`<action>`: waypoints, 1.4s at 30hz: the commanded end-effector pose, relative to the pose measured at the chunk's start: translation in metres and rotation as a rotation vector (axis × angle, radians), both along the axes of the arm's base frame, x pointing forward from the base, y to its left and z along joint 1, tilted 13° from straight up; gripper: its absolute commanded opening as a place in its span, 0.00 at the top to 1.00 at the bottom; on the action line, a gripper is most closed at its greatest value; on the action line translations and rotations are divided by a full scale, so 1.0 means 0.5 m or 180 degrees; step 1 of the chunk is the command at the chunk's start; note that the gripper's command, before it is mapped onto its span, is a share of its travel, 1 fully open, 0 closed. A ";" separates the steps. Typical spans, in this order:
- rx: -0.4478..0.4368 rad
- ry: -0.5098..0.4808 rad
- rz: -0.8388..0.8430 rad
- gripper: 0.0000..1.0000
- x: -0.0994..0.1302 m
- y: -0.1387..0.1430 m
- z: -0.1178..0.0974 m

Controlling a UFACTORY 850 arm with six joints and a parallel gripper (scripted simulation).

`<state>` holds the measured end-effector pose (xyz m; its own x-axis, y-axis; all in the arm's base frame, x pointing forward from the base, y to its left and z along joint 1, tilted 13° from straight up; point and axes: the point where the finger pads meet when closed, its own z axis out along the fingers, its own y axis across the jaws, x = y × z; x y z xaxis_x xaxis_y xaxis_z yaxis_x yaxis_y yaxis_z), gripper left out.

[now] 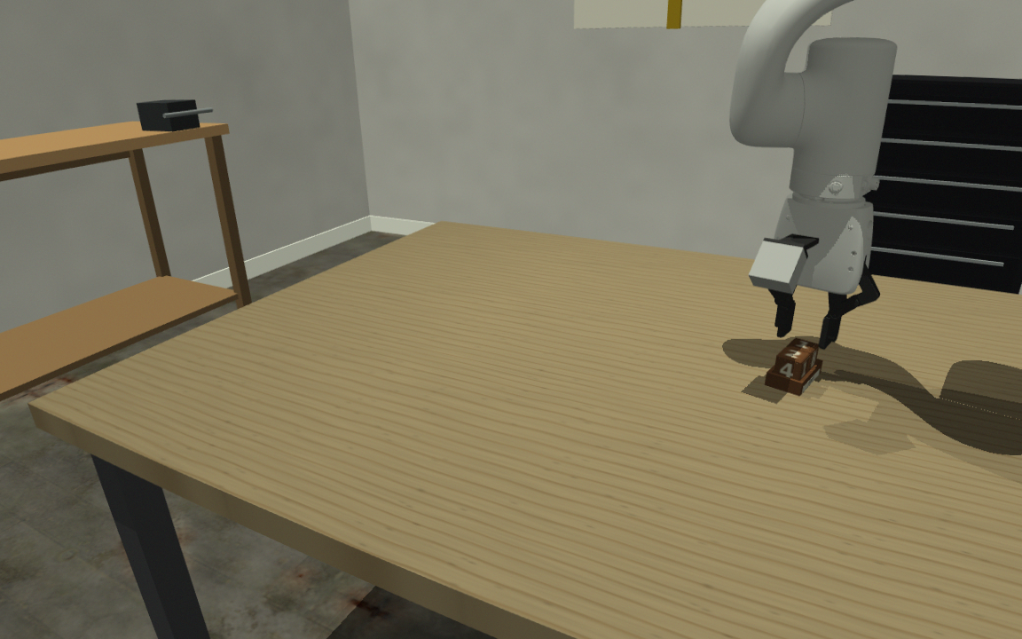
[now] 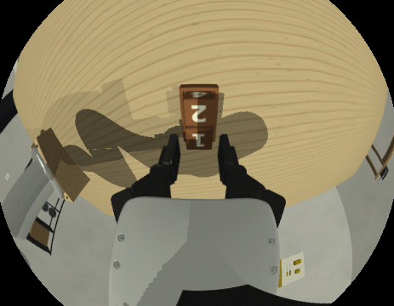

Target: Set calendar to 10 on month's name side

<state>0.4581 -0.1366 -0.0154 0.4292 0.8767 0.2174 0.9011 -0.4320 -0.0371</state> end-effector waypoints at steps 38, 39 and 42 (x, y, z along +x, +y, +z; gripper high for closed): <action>-0.0002 -0.0005 -0.0001 0.53 0.003 0.005 -0.025; -0.0002 -0.0005 -0.0001 0.53 0.003 0.005 -0.028; -0.0002 -0.0005 -0.0001 0.53 0.004 0.007 -0.037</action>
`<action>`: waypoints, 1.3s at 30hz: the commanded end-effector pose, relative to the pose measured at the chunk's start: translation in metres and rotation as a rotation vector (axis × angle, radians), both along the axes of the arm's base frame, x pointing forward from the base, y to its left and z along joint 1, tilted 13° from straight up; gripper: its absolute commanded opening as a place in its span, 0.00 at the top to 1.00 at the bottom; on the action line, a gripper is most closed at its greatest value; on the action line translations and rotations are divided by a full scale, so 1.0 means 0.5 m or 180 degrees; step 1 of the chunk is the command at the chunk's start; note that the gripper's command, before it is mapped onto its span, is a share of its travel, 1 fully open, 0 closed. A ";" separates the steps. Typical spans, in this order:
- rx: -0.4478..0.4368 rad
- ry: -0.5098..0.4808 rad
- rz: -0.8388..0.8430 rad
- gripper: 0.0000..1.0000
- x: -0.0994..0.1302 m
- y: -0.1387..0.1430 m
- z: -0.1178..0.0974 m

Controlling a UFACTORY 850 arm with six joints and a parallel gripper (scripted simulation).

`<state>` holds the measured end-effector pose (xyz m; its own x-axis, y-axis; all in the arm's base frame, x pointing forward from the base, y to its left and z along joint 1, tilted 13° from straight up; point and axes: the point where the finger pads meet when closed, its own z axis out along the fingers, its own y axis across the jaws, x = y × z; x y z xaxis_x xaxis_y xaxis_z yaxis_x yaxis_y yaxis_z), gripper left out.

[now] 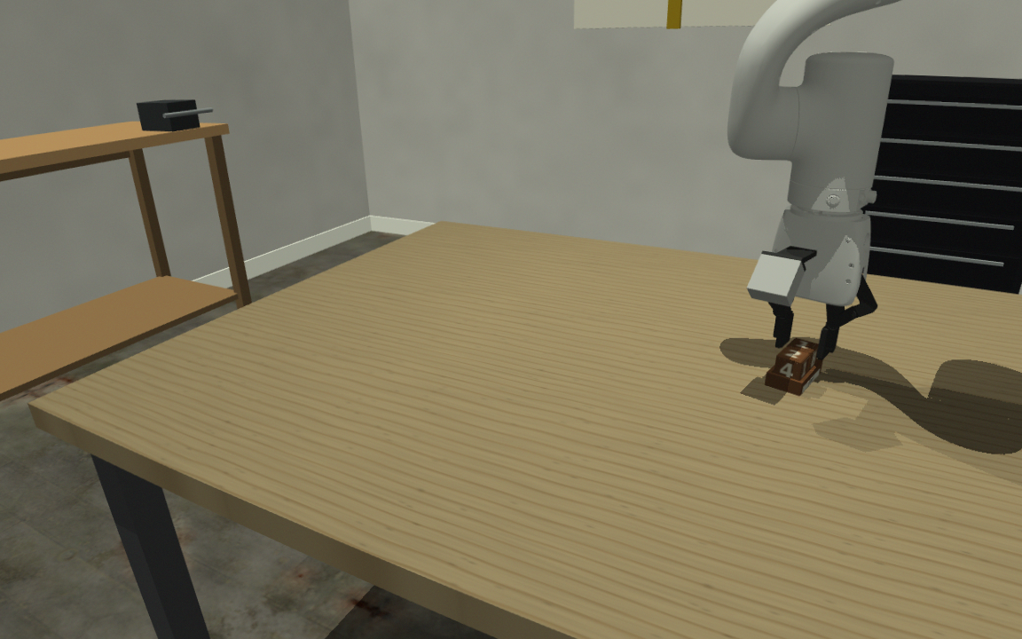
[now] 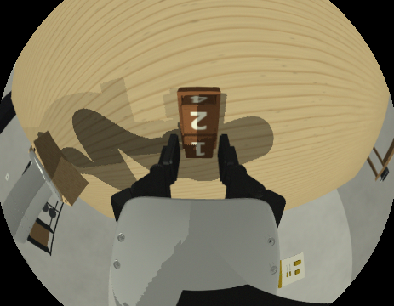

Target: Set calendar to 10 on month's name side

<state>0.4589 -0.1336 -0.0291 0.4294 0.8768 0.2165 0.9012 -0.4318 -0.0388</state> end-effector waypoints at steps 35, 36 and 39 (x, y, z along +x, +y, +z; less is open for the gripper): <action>-0.0002 -0.0011 -0.0001 0.53 0.003 0.004 -0.023; -0.0002 -0.0011 -0.0001 0.53 0.003 0.004 -0.023; -0.0002 -0.0011 -0.0001 0.53 0.003 0.004 -0.023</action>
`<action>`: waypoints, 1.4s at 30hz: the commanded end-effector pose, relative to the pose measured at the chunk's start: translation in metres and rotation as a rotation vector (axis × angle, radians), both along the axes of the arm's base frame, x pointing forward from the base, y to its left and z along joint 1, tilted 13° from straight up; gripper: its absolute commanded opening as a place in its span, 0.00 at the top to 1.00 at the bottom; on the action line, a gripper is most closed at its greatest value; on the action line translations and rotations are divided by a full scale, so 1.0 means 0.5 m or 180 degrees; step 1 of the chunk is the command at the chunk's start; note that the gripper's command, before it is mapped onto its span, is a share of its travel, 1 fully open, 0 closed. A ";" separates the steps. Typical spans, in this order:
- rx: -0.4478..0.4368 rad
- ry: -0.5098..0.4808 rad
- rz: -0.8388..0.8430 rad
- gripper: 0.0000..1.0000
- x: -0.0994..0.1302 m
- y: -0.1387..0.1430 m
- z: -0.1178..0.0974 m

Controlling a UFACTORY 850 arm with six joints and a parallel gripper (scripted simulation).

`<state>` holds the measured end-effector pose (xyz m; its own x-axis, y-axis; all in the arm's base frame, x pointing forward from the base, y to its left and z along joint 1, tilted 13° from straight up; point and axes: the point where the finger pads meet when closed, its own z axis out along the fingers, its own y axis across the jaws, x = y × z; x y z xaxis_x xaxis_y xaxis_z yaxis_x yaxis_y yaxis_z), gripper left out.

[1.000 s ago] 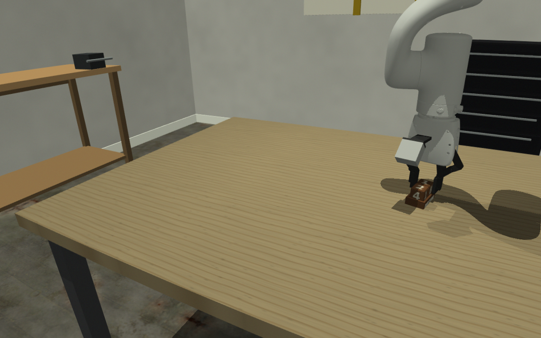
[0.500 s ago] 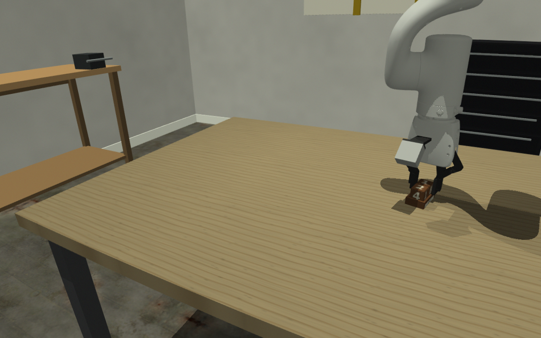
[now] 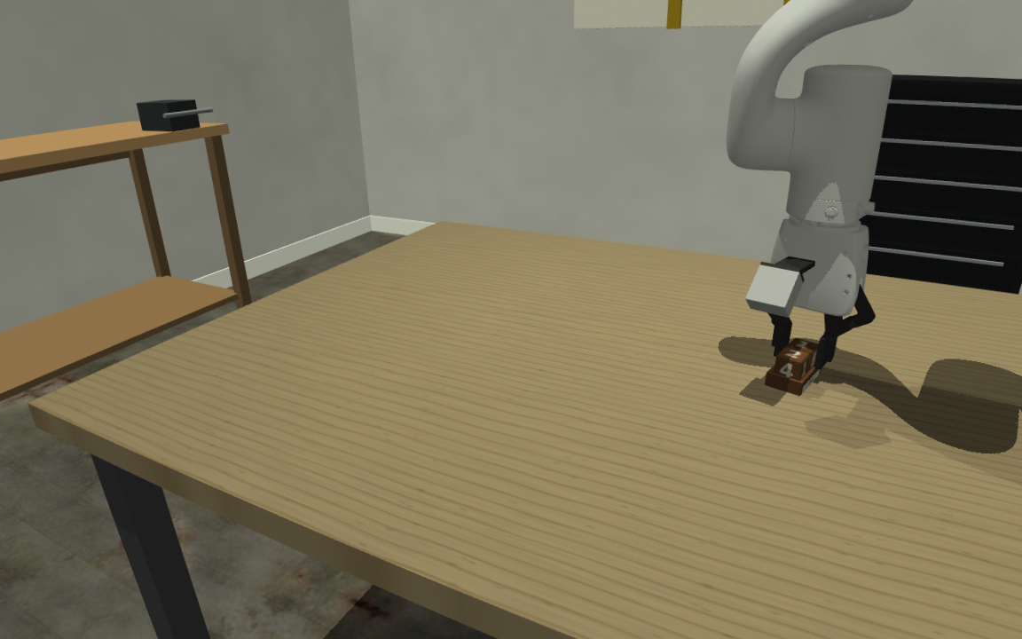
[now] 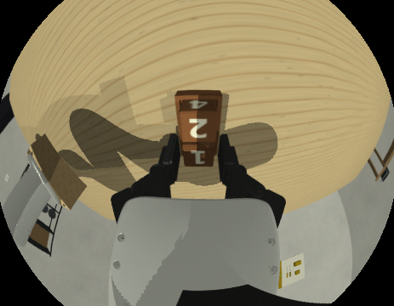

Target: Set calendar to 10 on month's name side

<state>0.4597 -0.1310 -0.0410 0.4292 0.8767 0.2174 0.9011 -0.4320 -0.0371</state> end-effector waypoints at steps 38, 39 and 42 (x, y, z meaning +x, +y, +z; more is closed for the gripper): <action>-0.0002 -0.0005 -0.0001 0.73 0.002 -0.001 0.001; -0.0002 -0.0005 -0.0001 0.73 0.002 -0.001 0.001; -0.0002 -0.0005 -0.0001 0.73 0.002 -0.001 0.001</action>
